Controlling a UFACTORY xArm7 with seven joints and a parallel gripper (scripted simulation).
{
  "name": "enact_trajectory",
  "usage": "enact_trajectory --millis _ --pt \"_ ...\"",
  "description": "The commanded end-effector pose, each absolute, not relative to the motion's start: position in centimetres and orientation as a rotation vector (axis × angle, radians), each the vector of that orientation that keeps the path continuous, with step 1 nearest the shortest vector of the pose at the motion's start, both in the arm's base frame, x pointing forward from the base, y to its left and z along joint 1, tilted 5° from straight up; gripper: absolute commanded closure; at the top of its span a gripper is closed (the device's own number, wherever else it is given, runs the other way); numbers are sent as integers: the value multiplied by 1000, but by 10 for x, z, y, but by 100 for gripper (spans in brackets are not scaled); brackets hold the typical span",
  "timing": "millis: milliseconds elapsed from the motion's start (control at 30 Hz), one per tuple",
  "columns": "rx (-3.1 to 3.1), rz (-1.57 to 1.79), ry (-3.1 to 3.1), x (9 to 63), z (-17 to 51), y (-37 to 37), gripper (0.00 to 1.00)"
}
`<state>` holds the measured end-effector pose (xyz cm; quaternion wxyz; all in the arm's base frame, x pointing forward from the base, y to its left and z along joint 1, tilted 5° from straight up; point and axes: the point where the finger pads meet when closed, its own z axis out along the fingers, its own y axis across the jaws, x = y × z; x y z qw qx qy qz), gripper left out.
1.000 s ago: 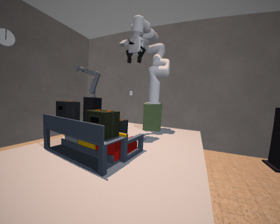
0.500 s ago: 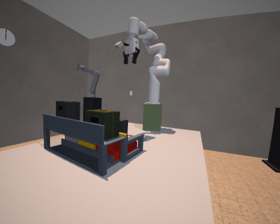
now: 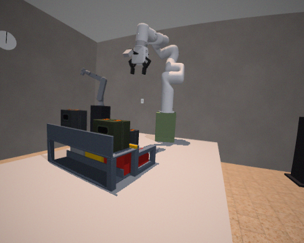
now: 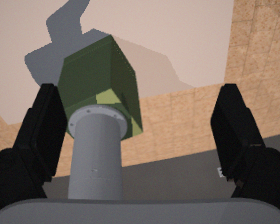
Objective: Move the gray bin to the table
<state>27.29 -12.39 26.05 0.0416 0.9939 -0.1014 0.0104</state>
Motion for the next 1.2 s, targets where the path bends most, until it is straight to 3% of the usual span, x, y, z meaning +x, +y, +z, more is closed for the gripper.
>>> enact_trajectory --millis 0,467,633,1033,1167 --pt "3058 45 -83 289 239 -130 0" --pt "3059 51 76 301 223 -133 0" --pt "3028 65 456 327 185 -142 0" --pt "3028 65 456 327 185 -142 0" --pt "2969 76 751 347 156 -149 0"
